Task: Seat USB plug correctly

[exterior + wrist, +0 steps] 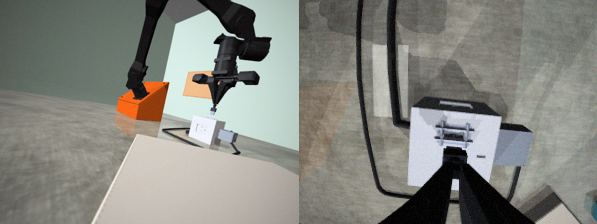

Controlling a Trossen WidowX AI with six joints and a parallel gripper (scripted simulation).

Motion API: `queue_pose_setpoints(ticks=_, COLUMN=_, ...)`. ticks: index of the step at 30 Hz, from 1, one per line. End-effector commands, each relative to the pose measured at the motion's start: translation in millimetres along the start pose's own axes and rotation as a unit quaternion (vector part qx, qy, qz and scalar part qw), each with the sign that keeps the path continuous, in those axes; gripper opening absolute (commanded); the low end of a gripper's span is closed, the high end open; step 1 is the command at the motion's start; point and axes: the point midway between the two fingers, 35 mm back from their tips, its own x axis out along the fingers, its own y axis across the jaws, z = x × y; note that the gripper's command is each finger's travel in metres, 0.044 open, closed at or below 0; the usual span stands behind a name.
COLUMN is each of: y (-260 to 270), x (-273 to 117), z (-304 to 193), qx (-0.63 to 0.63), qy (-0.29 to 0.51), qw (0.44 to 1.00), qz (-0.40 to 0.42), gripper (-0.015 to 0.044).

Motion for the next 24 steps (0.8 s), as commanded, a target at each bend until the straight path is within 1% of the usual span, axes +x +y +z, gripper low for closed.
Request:
queue_pose_setpoints(ticks=1, y=0.1, x=0.6, z=0.8, qx=-0.001, qy=-0.004, qw=1.0, qz=0.0, gripper=0.0)
queue_pose_setpoints(ticks=24, y=0.0, x=3.4, z=2.1, qx=0.0, qy=-0.013, qw=1.0, qz=0.0, gripper=0.0)
